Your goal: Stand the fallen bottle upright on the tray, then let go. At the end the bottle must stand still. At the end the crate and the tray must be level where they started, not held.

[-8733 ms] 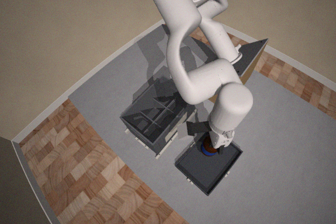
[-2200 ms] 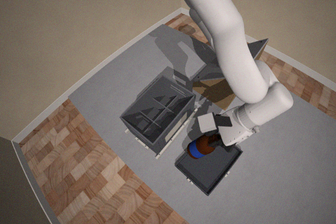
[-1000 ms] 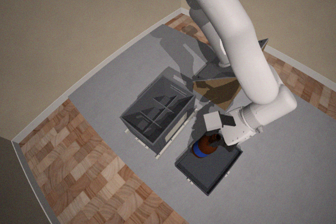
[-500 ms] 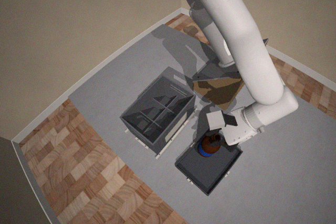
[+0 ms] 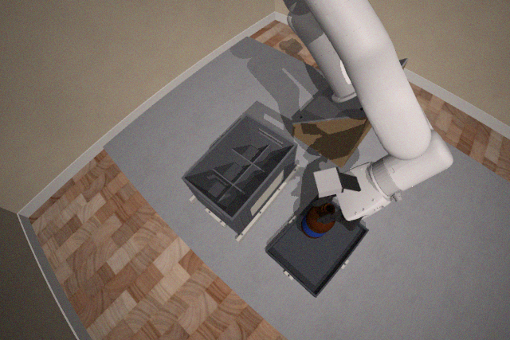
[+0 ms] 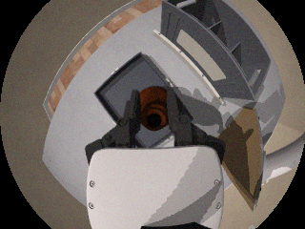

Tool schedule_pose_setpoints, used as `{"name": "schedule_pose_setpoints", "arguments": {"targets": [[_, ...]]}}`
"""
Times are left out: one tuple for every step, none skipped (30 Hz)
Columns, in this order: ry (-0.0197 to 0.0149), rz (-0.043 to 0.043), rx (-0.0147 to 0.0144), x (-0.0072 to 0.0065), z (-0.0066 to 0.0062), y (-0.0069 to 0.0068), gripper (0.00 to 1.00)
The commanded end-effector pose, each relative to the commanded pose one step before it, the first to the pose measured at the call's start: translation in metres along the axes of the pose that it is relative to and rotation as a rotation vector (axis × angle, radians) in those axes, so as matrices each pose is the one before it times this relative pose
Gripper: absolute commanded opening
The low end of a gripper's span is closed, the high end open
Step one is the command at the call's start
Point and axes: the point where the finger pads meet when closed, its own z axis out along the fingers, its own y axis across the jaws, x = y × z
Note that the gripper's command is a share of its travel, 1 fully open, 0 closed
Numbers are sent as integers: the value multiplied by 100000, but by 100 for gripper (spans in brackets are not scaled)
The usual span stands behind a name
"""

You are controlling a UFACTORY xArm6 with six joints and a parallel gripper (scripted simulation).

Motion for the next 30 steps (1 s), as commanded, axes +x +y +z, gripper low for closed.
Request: {"name": "schedule_pose_setpoints", "arguments": {"targets": [[38,315,265,122,-116,-111,0],[59,-2,-4,-1,0,0,0],[93,-3,-6,-1,1,1,0],[132,-5,-8,-2,1,1,0],[175,-6,-11,-2,1,1,0],[221,-7,-13,-3,1,2,0],[269,-9,-15,-3,2,2,0],[318,-10,-17,-4,2,2,0],[367,-11,-19,-4,2,2,0],[0,0,0,0,0,0,0],[0,0,0,0,0,0,0],[415,-12,-20,-5,2,3,0],[462,-12,-21,-5,2,3,0],[507,-12,-21,-5,1,3,0],[549,-12,-21,-5,1,3,0],[588,-11,-20,-5,1,2,0],[623,-10,-18,-5,0,2,0],[653,-9,-16,-5,-1,2,0],[678,-7,-13,-5,-1,2,0],[699,-5,-9,-4,-2,1,0],[714,-3,-6,-4,-3,1,0],[724,0,-2,-3,-4,0,0],[728,2,2,-2,-5,0,0],[726,4,6,-2,-5,0,0],[718,7,10,-1,-6,-1,0],[705,9,13,-1,-7,-1,0],[0,0,0,0,0,0,0],[0,0,0,0,0,0,0],[686,11,16,0,-7,-2,0],[662,12,19,0,-8,-2,0]]}}
